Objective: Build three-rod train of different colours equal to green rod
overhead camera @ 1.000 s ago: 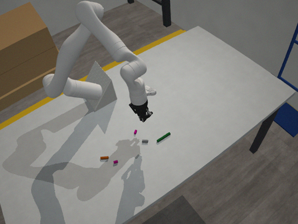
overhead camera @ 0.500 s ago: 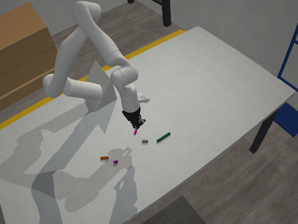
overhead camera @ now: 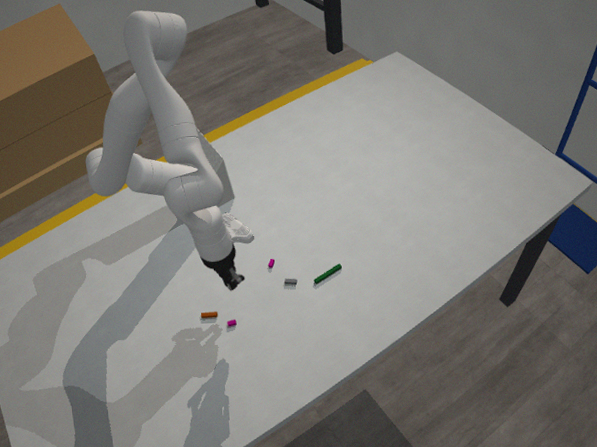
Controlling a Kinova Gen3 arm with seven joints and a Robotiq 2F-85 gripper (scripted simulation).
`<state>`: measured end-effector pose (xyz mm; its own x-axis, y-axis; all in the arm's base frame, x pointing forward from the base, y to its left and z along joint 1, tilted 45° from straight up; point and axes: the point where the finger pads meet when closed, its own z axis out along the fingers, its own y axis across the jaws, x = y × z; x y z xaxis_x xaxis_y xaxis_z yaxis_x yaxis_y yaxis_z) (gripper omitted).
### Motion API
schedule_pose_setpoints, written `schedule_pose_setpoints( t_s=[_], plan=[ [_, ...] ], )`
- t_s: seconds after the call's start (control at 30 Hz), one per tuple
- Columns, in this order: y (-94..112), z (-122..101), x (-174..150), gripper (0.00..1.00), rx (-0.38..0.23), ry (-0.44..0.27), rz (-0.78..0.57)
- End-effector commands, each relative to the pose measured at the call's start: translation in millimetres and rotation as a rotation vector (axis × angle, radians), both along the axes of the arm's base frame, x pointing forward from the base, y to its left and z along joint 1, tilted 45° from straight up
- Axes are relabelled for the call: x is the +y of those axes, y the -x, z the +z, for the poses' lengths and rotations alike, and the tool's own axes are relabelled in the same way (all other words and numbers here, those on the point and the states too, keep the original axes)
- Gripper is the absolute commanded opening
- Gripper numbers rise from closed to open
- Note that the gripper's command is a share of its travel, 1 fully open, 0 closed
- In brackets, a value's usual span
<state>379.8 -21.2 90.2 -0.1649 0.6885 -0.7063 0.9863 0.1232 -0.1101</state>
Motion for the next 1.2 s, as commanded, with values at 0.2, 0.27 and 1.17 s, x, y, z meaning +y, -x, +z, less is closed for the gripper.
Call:
schedule_pose_setpoints(
  t_s=[0.2, 0.27, 1.17],
  plan=[
    [0, 0, 0, 0.05, -0.002, -0.004, -0.003],
    [0, 0, -1, 0.05, -0.002, -0.004, -0.003],
    [-1, -55, -56, 0.05, -0.001, -0.004, -0.003]
  ],
)
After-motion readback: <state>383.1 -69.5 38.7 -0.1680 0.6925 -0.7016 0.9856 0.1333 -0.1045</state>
